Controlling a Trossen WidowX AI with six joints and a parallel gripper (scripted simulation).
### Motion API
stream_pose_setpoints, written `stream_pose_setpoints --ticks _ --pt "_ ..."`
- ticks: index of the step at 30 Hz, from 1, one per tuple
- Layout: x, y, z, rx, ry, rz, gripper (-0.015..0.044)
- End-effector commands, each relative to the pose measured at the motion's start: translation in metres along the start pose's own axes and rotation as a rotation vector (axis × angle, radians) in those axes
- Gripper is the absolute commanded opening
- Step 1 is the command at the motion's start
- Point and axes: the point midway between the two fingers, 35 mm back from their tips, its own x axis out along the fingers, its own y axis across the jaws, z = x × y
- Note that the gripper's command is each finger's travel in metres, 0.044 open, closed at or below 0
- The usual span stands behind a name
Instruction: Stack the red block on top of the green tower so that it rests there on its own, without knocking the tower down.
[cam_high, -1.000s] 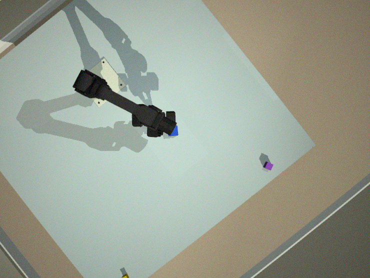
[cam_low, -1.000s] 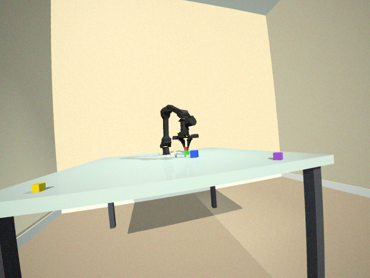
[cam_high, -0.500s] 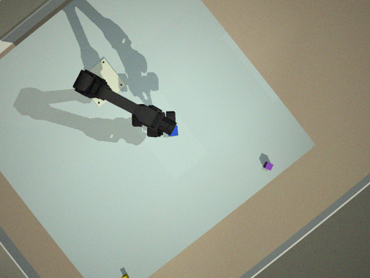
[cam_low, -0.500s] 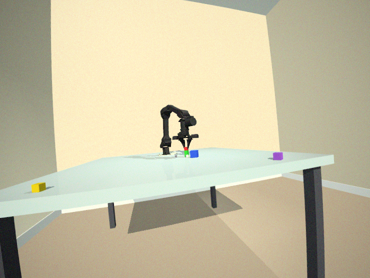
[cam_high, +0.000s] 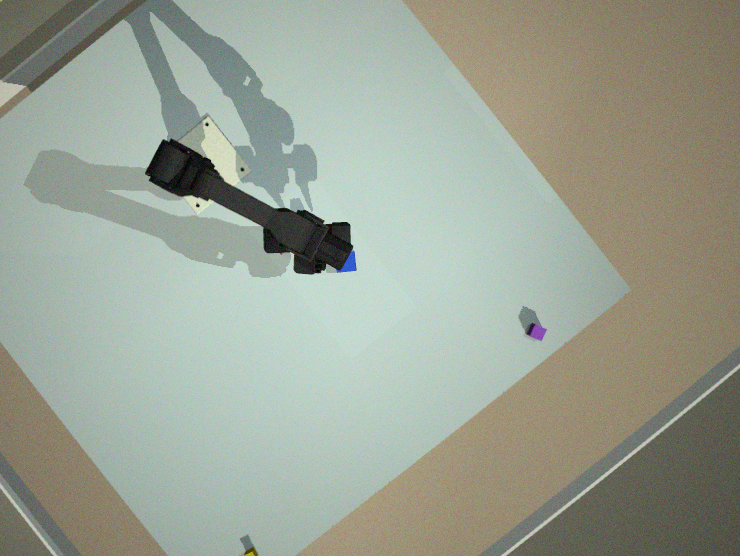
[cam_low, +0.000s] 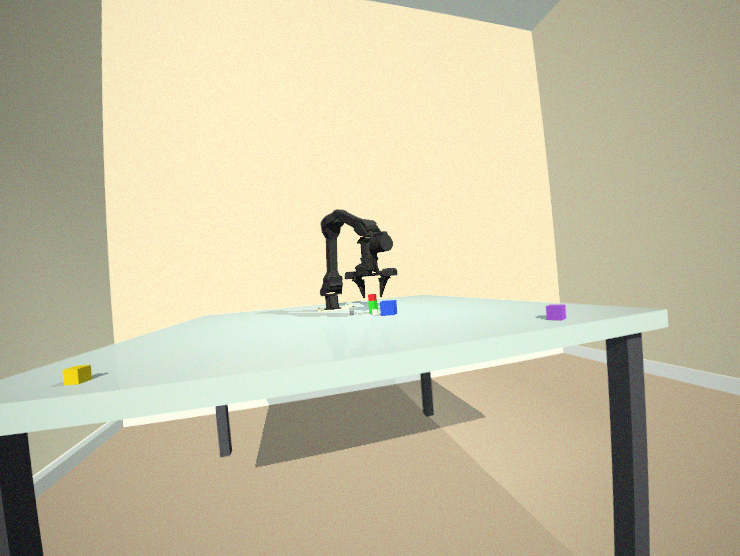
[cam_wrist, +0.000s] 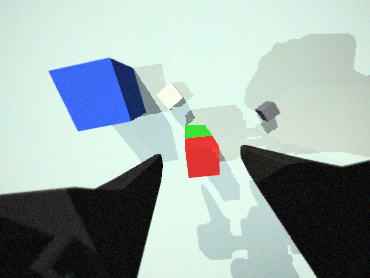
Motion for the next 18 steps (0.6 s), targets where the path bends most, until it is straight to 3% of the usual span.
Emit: stream_pose_setpoints --ticks 1,3,18 --pt "0.0005 -0.0001 0.0 0.0 0.0 -0.001 0.0394" --pt "0.0005 -0.0001 0.0 0.0 0.0 -0.001 0.044" --pt "0.0005 -0.0001 0.0 0.0 0.0 -0.001 0.044"
